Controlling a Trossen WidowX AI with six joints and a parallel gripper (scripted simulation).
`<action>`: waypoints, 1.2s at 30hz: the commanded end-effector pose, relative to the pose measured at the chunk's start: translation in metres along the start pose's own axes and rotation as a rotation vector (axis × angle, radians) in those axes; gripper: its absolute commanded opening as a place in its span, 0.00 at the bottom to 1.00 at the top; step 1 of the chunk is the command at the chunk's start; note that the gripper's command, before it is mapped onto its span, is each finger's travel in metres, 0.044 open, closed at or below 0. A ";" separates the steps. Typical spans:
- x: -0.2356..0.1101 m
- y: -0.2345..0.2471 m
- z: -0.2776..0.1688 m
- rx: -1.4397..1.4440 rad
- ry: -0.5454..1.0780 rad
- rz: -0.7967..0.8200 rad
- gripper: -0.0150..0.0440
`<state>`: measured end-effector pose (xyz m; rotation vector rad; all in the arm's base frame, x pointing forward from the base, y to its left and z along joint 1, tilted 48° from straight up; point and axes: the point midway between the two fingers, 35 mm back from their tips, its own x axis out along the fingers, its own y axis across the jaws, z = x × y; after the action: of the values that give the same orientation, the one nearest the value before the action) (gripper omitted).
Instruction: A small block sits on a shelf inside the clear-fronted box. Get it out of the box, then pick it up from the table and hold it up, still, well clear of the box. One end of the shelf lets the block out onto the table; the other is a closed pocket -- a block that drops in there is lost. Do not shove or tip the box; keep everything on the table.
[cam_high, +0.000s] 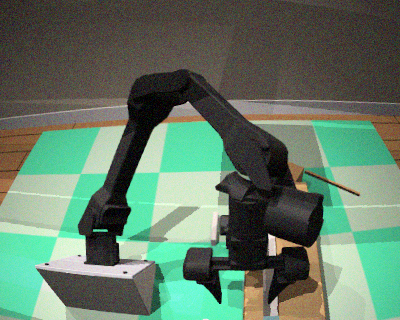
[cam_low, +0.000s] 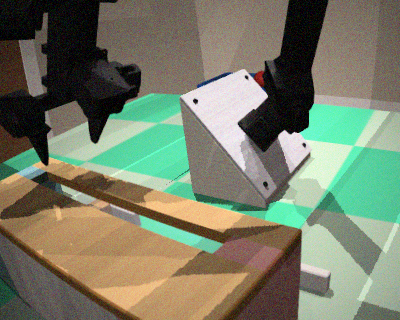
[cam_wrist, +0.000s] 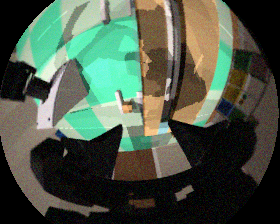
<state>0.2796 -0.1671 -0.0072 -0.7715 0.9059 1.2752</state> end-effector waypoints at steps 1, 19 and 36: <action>-0.004 0.001 -0.009 0.125 0.040 -0.026 0.80; 0.002 0.020 -0.032 1.850 -0.212 0.027 0.74; 0.003 0.029 -0.043 2.738 -0.342 0.225 0.74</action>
<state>0.2573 -0.1952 -0.0174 0.8150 1.4138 0.0948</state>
